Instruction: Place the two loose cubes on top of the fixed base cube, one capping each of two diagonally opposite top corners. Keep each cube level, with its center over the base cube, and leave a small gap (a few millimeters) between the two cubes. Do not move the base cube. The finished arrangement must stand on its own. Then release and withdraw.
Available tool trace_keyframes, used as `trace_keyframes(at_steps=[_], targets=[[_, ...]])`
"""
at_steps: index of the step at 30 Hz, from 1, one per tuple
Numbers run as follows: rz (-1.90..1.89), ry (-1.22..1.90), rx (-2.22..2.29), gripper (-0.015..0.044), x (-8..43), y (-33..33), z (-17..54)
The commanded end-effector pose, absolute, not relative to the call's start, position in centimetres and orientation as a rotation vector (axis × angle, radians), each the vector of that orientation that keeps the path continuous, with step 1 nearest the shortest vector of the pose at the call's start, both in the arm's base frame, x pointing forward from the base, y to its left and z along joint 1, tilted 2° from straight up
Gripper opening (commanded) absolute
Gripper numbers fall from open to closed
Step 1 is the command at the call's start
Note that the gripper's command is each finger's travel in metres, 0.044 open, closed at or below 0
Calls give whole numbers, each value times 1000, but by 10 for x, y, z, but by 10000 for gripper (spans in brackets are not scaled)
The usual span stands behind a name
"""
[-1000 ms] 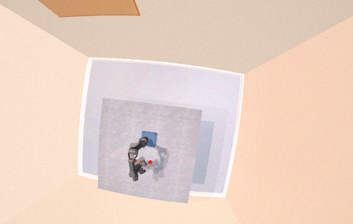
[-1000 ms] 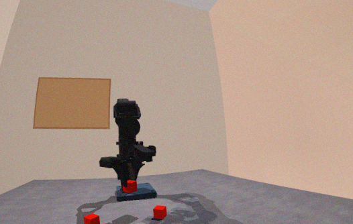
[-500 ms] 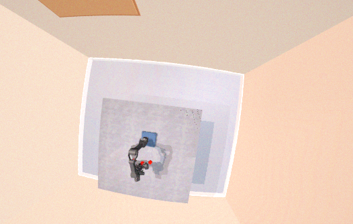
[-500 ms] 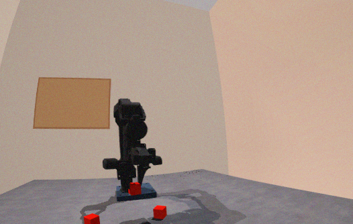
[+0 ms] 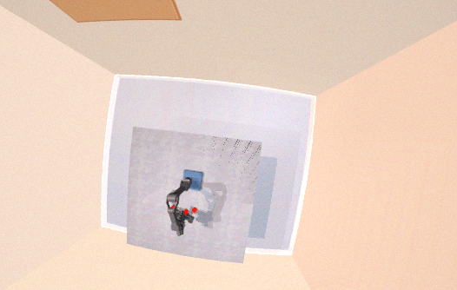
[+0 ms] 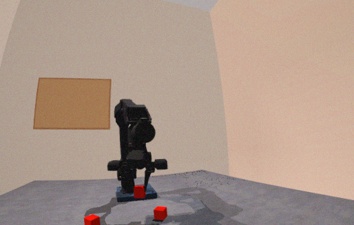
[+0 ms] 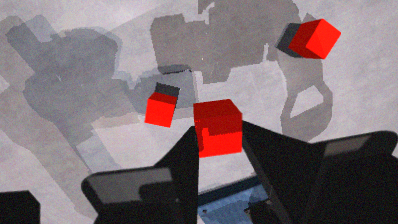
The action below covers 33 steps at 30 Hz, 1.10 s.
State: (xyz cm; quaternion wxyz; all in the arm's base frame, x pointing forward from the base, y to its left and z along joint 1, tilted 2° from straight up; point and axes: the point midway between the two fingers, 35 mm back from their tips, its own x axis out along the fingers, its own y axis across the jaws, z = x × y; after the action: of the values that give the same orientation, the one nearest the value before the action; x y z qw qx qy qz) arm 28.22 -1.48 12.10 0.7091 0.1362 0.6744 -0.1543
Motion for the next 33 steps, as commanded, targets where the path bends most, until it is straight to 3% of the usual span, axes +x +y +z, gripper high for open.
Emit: trace_keyframes(at_steps=[1, 33], targets=[[-439, 1469, 407, 105, 286, -10, 120], [-1172, 1161, 1190, 105, 300, 22, 104]])
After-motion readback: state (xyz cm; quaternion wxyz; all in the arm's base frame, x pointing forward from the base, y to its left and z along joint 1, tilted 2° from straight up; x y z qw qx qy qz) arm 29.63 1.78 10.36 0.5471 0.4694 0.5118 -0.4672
